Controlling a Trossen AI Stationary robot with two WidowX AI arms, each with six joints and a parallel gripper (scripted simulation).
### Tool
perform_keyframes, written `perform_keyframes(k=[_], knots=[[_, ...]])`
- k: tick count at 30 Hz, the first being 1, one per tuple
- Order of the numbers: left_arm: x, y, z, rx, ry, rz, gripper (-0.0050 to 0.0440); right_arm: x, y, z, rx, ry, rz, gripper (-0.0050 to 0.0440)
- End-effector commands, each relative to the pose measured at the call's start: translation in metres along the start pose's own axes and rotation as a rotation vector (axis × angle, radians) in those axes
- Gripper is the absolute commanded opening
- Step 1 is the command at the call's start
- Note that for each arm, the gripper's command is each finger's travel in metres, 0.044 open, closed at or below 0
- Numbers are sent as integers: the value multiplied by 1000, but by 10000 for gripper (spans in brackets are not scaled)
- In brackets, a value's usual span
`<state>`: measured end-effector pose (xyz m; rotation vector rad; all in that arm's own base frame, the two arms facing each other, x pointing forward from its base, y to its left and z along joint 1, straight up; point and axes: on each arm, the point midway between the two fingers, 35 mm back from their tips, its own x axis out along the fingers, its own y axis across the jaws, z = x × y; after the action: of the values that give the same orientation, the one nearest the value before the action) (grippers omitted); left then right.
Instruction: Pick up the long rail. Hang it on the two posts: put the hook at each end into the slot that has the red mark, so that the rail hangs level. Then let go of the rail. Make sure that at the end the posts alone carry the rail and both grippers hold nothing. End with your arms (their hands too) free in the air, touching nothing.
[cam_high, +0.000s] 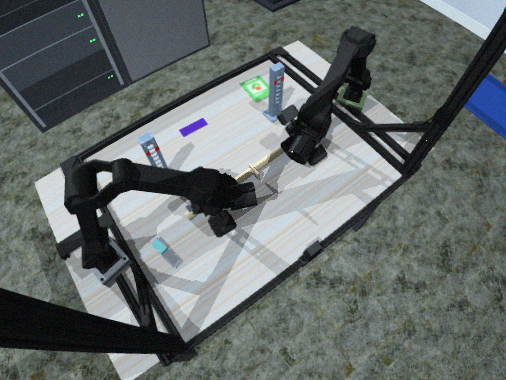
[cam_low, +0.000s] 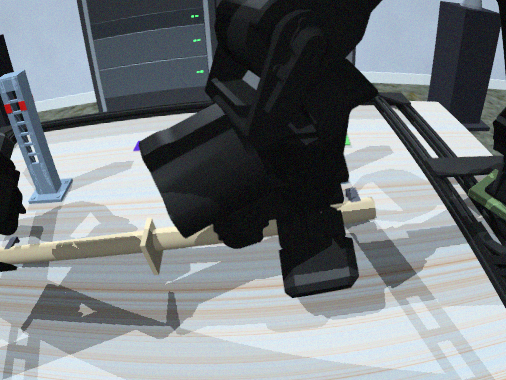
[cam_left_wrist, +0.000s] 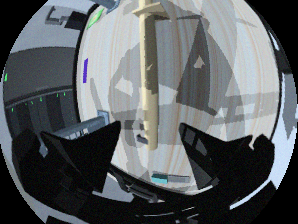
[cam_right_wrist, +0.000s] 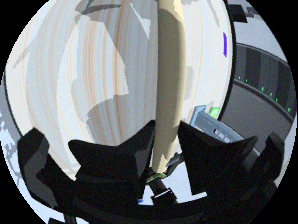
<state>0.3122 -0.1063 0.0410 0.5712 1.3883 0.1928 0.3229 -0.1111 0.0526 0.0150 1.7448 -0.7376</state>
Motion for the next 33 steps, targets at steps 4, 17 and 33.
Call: perform_keyframes(k=[4,17,33], knots=[[2,-1,1,159,5,6,224,0,-1,1,3,-6,-8,0],[5,-2,1,598,16,17,160,0,-1,1,4,-7,-8,0],[9,-3,2,1070,34,25,160,0,-1,1,4,-7,-8,0]])
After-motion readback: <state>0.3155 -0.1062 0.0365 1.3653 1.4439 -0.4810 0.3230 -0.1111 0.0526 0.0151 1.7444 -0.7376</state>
